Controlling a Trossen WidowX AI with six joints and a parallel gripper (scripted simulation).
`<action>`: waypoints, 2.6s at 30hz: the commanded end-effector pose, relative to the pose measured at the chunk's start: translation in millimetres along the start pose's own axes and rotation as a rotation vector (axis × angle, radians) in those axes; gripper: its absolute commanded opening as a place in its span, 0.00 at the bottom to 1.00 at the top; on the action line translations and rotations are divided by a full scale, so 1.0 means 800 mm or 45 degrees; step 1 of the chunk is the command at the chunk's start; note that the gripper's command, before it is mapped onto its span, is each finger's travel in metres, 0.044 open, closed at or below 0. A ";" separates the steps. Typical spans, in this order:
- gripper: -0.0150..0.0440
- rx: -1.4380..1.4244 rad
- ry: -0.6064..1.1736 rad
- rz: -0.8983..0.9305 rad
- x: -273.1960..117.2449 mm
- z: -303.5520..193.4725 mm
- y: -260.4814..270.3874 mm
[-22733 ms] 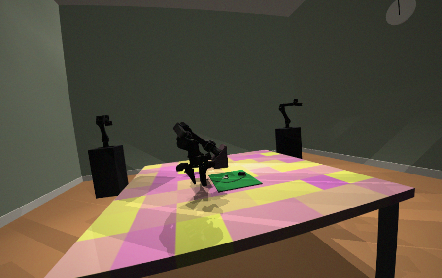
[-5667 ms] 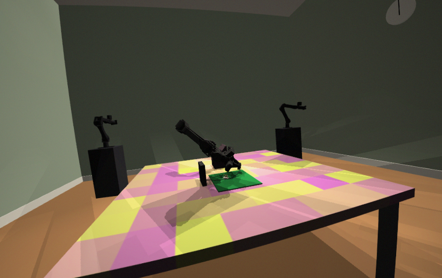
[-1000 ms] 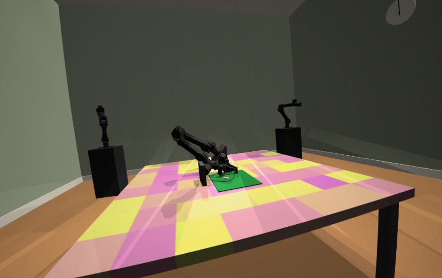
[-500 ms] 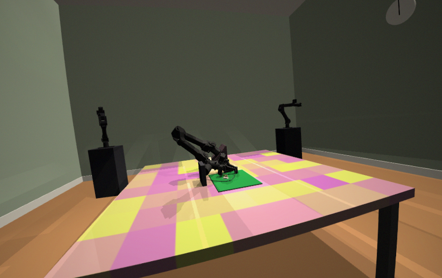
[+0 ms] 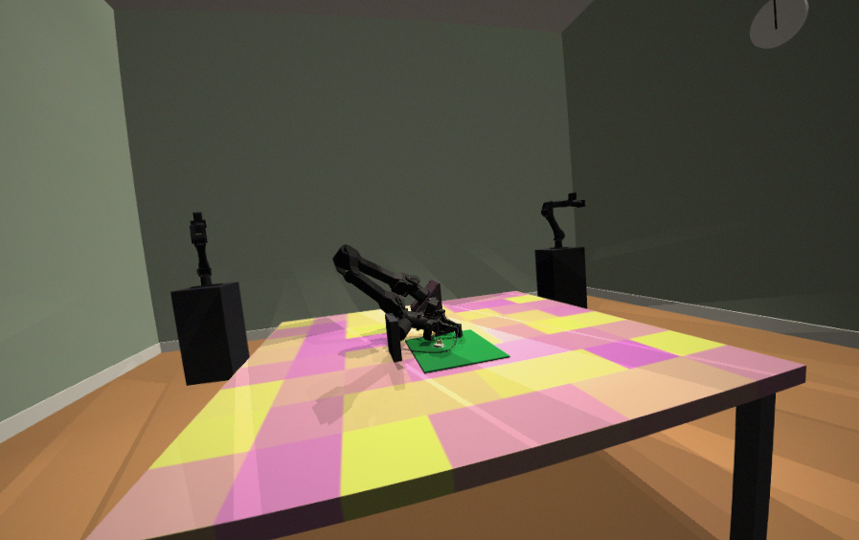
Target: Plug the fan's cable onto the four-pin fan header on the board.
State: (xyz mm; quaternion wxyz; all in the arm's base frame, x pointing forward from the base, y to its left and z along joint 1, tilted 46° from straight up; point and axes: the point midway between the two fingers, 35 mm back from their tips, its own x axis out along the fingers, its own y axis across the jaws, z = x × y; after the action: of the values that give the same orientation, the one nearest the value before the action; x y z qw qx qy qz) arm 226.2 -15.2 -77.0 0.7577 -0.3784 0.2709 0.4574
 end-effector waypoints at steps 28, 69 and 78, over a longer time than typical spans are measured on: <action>0.60 0.000 0.000 0.000 0.000 0.000 0.000; 0.60 -0.003 0.003 -0.002 -0.124 0.052 -0.001; 0.60 0.132 0.114 0.201 -0.110 0.050 0.015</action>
State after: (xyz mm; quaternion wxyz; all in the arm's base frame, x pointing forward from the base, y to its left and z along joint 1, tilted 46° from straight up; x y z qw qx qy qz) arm 182.3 -23.6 13.0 0.7379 -0.3535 0.3229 0.4758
